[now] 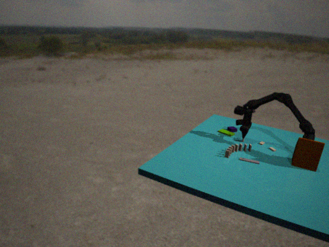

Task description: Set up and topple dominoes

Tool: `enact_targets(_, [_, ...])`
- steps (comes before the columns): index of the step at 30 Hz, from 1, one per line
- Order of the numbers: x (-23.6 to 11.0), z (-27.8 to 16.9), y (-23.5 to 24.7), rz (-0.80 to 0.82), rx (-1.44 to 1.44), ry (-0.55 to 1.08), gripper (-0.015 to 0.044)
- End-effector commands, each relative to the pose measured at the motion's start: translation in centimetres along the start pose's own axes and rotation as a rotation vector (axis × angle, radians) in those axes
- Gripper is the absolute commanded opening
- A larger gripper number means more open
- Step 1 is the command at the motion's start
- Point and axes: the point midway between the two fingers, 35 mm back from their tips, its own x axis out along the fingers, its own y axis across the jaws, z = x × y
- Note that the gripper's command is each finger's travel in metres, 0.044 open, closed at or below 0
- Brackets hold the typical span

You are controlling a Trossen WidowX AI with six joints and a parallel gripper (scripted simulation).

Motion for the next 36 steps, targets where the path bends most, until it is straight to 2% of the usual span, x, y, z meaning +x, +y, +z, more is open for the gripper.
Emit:
enact_targets(1, [0.4,0.0,0.3,-0.003,-0.013,-0.007,0.044])
enact_targets(12, [1.8,0.0,0.3,-0.004,-0.013,-0.007,0.044])
enact_targets(25, [1.8,0.0,0.3,-0.004,-0.013,-0.007,0.0107])
enact_targets(34, [1.8,0.0,0.3,-0.004,-0.013,-0.007,0.0107])
enact_targets(36, [0.6,0.3,0.3,-0.002,-0.013,-0.007,0.0107])
